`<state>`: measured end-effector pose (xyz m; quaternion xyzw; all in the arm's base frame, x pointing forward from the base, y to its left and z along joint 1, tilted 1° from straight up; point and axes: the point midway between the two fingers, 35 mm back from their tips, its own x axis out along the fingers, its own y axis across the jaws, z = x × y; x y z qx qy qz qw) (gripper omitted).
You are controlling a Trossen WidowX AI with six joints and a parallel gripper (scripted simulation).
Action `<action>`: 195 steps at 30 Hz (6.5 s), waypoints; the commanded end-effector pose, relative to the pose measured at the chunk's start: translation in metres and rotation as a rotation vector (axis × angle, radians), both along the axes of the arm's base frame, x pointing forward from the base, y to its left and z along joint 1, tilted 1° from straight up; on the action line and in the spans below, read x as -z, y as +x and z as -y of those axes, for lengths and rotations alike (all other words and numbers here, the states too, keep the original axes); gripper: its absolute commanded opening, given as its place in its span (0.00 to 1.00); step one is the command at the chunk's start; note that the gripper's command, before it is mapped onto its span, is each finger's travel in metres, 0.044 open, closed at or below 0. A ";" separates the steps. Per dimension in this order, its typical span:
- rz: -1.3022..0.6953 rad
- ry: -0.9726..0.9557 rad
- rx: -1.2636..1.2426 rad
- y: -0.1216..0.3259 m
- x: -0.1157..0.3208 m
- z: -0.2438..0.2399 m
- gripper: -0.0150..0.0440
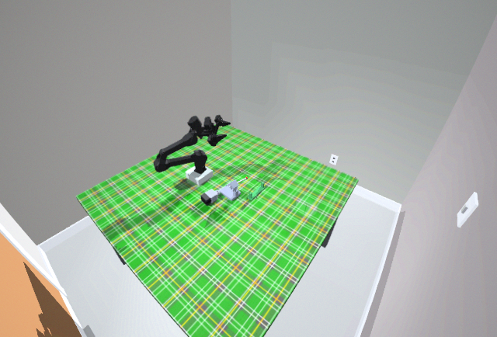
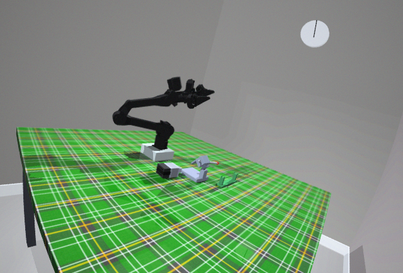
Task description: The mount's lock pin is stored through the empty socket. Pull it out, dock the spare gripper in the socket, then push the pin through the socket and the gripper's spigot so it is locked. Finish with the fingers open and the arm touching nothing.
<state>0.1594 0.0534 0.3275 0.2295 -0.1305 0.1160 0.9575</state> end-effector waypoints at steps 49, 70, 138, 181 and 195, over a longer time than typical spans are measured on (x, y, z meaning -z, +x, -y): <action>-1.098 -1.714 -1.042 0.152 0.210 0.006 0.76; -1.099 -1.713 -1.042 0.153 0.249 0.007 0.76; -0.944 -1.597 -1.091 0.153 0.269 -0.008 0.25; -0.975 -1.570 -1.131 0.160 0.265 -0.034 0.25; -0.986 -1.562 -1.147 0.162 0.266 -0.042 0.25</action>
